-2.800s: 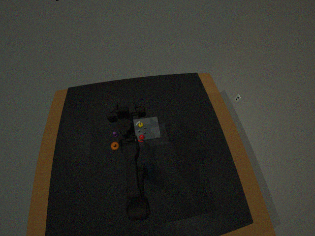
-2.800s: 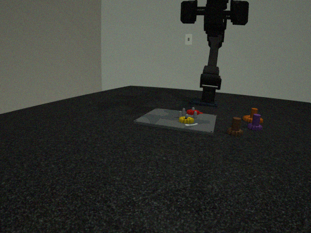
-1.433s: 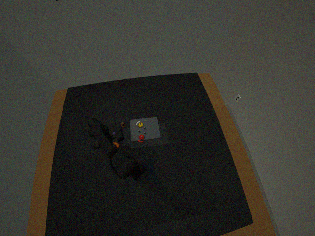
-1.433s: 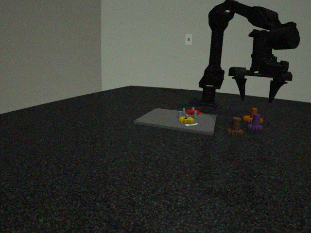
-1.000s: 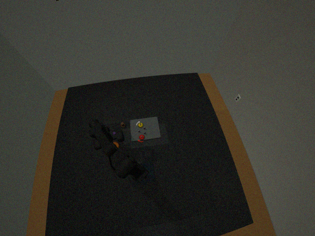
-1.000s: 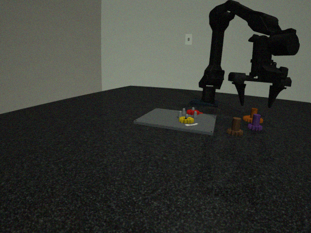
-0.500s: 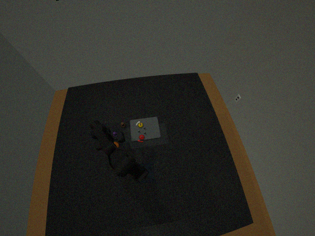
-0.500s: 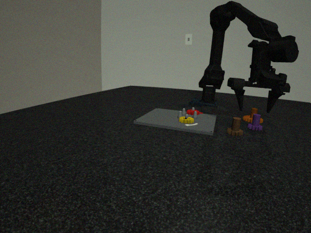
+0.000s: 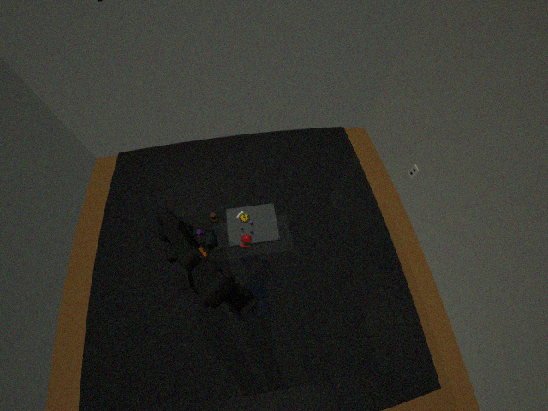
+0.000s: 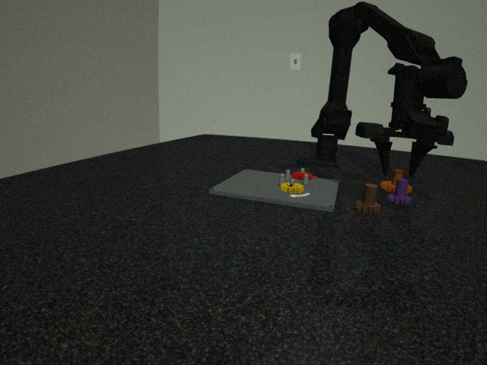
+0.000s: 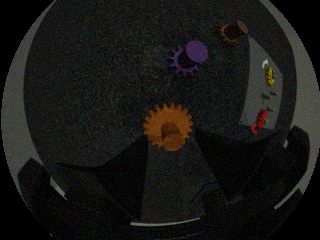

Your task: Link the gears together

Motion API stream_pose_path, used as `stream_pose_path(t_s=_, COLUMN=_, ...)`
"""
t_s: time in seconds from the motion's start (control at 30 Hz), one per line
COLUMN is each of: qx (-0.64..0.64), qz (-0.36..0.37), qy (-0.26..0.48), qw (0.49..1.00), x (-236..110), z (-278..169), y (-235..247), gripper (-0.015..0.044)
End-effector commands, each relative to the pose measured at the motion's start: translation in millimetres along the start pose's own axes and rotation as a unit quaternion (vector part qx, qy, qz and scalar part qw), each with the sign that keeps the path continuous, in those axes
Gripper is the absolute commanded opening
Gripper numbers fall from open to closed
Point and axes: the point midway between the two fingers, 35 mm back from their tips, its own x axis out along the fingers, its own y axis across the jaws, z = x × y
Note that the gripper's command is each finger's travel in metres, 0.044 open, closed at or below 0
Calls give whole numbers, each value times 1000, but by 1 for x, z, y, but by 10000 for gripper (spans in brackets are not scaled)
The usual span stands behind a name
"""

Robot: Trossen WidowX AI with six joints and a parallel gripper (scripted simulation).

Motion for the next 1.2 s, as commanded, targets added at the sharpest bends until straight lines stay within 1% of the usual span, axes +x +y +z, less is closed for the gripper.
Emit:
stream_pose_path(t_s=0.0, qx=1, qz=1, qy=2, qw=1000, x=1, z=-1, y=0, gripper=151)
stream_pose_path(t_s=0.1, qx=1, qz=1, qy=2, qw=1000, x=1, z=-1, y=0, gripper=72)
stream_pose_path(t_s=0.33, qx=1, qz=1, qy=2, qw=1000, x=1, z=-1, y=0, gripper=26)
stream_pose_path(t_s=0.37, qx=1, qz=1, qy=2, qw=1000, x=1, z=-1, y=0, gripper=0)
stream_pose_path(t_s=1.17, qx=1, qz=1, qy=2, qw=1000, x=-42, z=10, y=1, gripper=0)
